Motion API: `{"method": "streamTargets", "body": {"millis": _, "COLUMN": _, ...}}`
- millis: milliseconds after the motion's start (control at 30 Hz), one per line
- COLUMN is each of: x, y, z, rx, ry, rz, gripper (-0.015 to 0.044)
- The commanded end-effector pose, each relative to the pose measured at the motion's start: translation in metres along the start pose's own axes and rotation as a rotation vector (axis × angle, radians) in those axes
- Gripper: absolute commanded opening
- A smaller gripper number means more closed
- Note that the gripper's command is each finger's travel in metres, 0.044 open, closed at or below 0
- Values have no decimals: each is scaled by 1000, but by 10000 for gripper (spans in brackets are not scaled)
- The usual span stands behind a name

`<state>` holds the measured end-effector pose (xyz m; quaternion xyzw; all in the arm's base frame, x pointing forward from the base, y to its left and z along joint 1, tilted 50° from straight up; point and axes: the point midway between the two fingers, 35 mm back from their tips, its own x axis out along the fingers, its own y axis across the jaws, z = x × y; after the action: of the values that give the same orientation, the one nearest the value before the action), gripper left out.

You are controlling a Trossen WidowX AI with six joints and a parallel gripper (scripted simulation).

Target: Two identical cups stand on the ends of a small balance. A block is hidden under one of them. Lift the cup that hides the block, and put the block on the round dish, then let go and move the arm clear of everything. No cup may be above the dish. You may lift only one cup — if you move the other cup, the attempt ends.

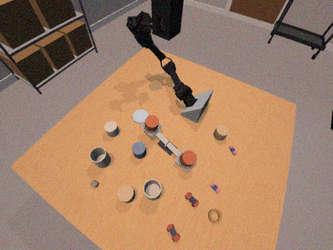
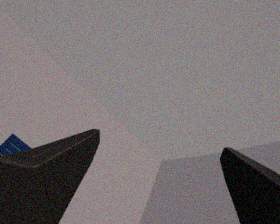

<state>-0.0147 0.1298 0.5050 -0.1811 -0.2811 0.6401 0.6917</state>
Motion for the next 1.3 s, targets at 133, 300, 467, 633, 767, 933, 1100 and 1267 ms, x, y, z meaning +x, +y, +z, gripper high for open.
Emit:
{"method": "streamTargets", "body": {"millis": 133, "x": 6, "y": -3, "z": -10, "rx": 54, "ry": 27, "rz": -2, "gripper": 440}}
{"method": "streamTargets", "body": {"millis": 300, "x": 19, "y": -10, "z": -33, "rx": 180, "ry": 94, "rz": -7, "gripper": 440}}
{"method": "streamTargets", "body": {"millis": 467, "x": 35, "y": -15, "z": -62, "rx": 320, "ry": 190, "rz": -15, "gripper": 440}}
{"method": "streamTargets", "body": {"millis": 633, "x": 49, "y": -17, "z": -93, "rx": 452, "ry": 292, "rz": -28, "gripper": 440}}
{"method": "streamTargets", "body": {"millis": 767, "x": 60, "y": -16, "z": -118, "rx": 555, "ry": 381, "rz": -42, "gripper": 440}}
{"method": "streamTargets", "body": {"millis": 933, "x": 71, "y": -11, "z": -150, "rx": 672, "ry": 496, "rz": -65, "gripper": 440}}
{"method": "streamTargets", "body": {"millis": 1100, "x": 79, "y": -5, "z": -181, "rx": 783, "ry": 620, "rz": -100, "gripper": 440}}
{"method": "streamTargets", "body": {"millis": 1267, "x": 84, "y": 4, "z": -211, "rx": 880, "ry": 748, "rz": -144, "gripper": 440}}
